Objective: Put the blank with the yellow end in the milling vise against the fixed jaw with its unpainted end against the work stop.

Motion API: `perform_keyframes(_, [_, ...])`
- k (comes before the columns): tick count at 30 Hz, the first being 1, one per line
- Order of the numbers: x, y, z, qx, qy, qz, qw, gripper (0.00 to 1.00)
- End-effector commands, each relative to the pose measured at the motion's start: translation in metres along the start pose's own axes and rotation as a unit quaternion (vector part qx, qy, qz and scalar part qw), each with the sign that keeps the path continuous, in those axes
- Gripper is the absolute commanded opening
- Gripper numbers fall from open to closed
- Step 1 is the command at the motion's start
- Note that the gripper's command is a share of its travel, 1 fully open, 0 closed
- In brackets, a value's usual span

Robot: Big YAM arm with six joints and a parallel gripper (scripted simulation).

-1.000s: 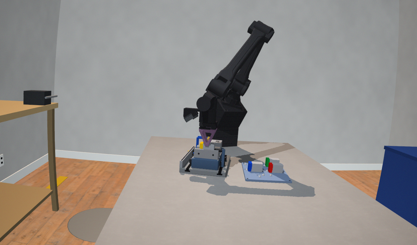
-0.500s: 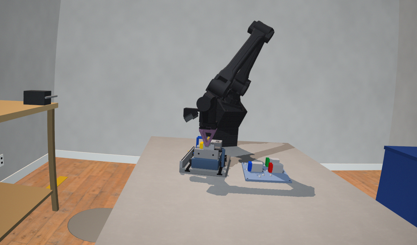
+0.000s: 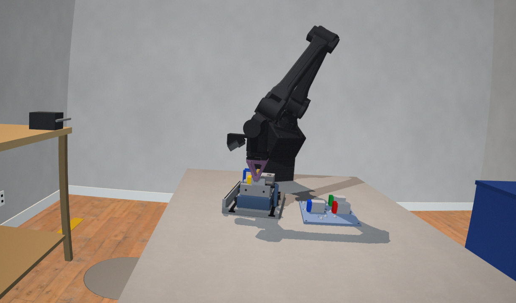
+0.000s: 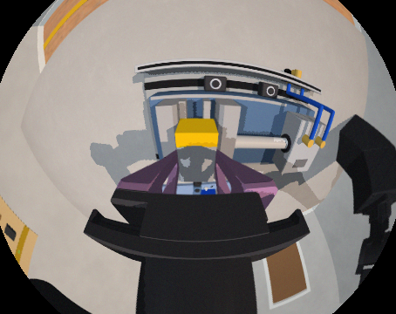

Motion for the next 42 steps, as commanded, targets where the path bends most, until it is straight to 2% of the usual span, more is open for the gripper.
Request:
perform_keyframes(1, [0.0192, -0.0182, 0.0098, -0.002, -0.015, -0.023, 1.0, 0.0])
perform_keyframes(42, [0.0187, -0.0192, 0.0096, -0.002, -0.017, -0.022, 1.0, 0.0])
Point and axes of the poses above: the point where the finger pads meet when closed, its own y axis out along the fingers, its own x axis across the jaws, z = x × y, the point moved 9 cm from there along -y, back along the fingers, and after that the axes turned 6 degrees about y, right-handed, at the moved point
